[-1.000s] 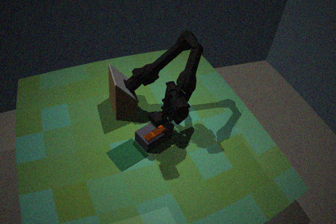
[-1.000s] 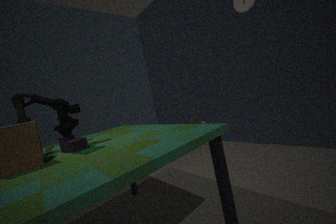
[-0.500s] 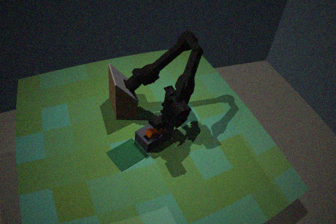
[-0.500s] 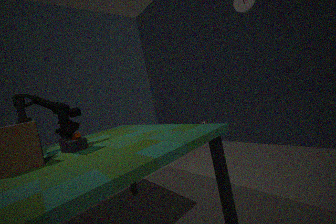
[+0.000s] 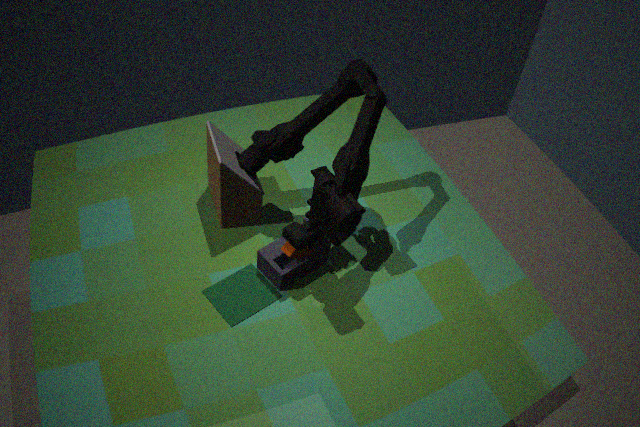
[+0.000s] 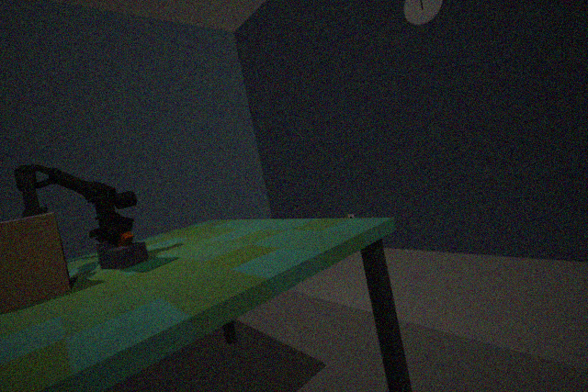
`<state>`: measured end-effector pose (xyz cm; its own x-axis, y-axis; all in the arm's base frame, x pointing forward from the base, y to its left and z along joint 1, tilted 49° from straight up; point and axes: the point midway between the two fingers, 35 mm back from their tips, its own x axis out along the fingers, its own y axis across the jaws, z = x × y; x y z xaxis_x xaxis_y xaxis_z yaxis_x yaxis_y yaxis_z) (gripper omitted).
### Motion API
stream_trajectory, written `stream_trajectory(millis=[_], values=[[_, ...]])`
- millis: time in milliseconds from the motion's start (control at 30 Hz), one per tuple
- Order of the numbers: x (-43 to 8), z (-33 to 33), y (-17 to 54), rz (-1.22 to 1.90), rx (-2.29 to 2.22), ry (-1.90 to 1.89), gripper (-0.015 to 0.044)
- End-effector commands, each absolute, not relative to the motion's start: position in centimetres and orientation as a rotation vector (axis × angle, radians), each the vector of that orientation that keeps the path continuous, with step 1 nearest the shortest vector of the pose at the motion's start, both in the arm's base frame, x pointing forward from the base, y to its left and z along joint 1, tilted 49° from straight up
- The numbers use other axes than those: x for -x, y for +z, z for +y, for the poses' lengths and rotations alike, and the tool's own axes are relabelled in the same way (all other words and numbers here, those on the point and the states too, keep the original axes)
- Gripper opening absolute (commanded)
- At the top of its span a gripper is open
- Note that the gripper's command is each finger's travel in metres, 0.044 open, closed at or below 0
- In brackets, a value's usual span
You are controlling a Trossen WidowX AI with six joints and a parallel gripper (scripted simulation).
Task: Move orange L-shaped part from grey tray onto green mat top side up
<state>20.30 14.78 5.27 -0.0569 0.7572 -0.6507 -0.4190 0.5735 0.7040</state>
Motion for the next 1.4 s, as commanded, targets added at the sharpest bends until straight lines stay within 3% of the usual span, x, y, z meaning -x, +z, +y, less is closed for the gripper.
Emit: stream_trajectory(millis=[0, 467, 767, 1367], values=[[-20.3, 14.8, 5.3, 1.306, -0.328, 0.987, 0.0180], [-19.9, 13.9, 7.0, 1.318, -0.327, 0.977, 0.0180], [-20.8, 6.5, 12.0, 1.320, -0.326, 0.976, 0.0180], [-20.7, 6.7, 11.9, 1.321, -0.335, 0.974, 0.0180]])
